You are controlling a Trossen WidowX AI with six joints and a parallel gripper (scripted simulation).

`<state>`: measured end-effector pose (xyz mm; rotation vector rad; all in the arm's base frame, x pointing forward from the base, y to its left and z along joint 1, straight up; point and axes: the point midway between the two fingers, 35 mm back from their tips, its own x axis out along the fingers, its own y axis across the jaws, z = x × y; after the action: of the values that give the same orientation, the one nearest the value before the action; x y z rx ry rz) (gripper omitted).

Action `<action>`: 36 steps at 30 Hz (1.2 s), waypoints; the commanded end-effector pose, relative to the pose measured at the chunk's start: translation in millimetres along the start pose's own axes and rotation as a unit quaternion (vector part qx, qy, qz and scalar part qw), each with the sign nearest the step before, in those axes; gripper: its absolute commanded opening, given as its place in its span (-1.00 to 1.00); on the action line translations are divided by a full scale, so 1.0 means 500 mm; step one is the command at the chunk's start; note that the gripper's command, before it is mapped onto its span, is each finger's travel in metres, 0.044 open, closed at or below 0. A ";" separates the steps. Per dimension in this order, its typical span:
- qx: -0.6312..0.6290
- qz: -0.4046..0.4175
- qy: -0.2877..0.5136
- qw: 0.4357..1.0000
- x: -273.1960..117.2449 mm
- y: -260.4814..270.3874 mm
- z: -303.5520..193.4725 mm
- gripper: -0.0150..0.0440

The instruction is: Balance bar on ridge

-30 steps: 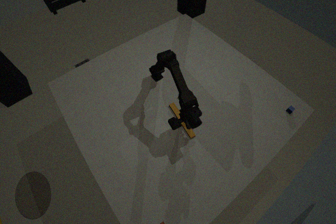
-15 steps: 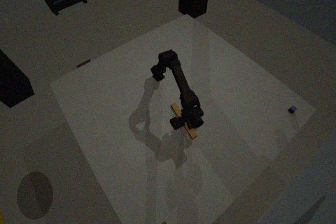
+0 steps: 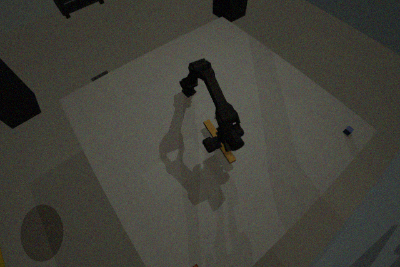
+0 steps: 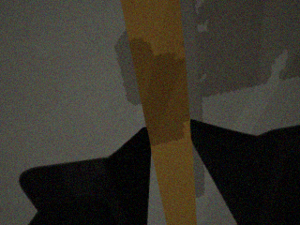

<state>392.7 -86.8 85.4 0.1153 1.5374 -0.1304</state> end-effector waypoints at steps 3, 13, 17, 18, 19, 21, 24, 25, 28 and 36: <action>-0.001 0.001 -0.004 1.000 -0.039 0.000 0.003 -0.49; -0.002 0.002 -0.004 1.000 -0.092 0.001 0.000 -0.49; -0.003 0.002 -0.004 1.000 -0.113 0.001 -0.003 -0.49; -0.003 0.002 -0.004 1.000 -0.118 0.001 -0.003 -0.49; -0.003 0.002 -0.004 1.000 -0.124 0.001 -0.004 -0.49; -0.003 0.002 -0.004 1.000 -0.133 0.001 -0.006 -0.49; -0.002 0.003 -0.004 1.000 -0.137 0.002 -0.007 -0.49; 0.002 0.003 -0.004 1.000 -0.138 0.005 -0.010 -0.49; 0.021 0.003 -0.003 1.000 -0.142 0.021 -0.024 -0.49; 0.076 0.004 -0.002 0.997 -0.150 0.065 -0.069 -0.49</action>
<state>370.1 -59.5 156.4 0.1982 1.5306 -0.2069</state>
